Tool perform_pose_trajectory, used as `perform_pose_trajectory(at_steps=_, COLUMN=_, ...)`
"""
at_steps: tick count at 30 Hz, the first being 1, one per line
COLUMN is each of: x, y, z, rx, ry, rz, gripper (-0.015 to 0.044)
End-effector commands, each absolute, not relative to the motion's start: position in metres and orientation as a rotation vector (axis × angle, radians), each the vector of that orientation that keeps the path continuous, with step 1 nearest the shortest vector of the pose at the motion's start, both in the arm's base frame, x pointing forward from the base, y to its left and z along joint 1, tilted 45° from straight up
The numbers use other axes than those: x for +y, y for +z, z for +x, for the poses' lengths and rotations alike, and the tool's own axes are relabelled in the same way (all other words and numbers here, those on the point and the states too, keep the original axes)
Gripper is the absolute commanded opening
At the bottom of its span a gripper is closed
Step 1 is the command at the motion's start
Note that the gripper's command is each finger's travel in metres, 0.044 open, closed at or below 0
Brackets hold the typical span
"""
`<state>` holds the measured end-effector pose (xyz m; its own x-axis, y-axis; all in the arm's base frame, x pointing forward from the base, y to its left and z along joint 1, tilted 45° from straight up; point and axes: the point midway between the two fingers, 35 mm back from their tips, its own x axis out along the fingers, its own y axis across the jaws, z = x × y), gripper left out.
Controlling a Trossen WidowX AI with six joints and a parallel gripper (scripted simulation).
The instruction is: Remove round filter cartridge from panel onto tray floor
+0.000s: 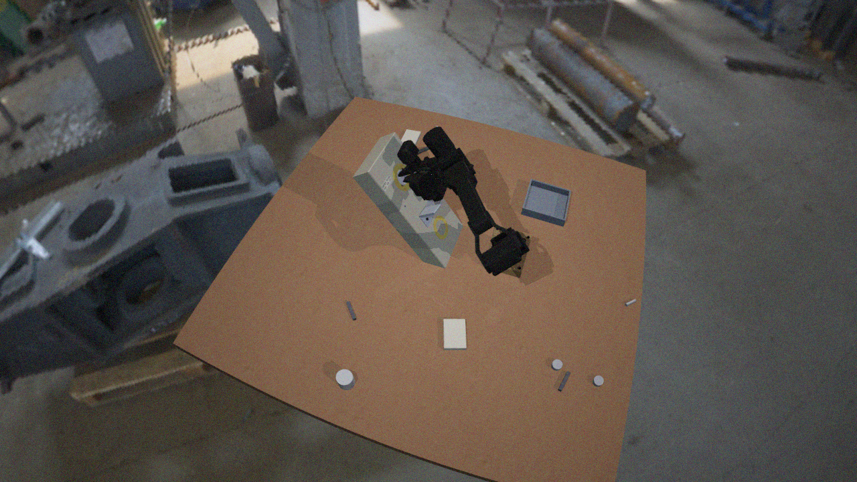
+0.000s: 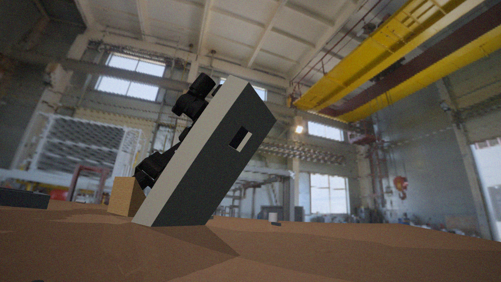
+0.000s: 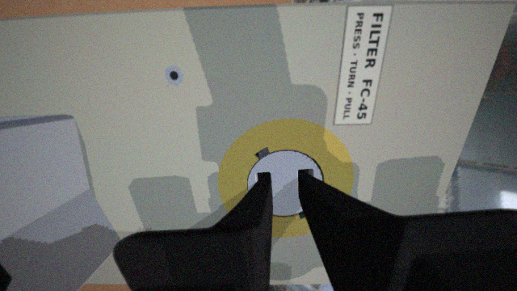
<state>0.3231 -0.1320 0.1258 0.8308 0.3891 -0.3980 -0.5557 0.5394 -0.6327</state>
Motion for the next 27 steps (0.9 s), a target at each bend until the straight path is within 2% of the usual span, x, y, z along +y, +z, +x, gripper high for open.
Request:
perform_pose_trajectory(at_steps=1, x=-0.1304, y=0.1245, z=0.3269, rx=0.271, ry=0.543, rz=-0.673, gripper=0.0)
perform_pose_trajectory(at_steps=27, x=-0.13, y=0.1241, z=0.3277, rx=0.473, ry=0.363, rz=0.206, gripper=0.0)
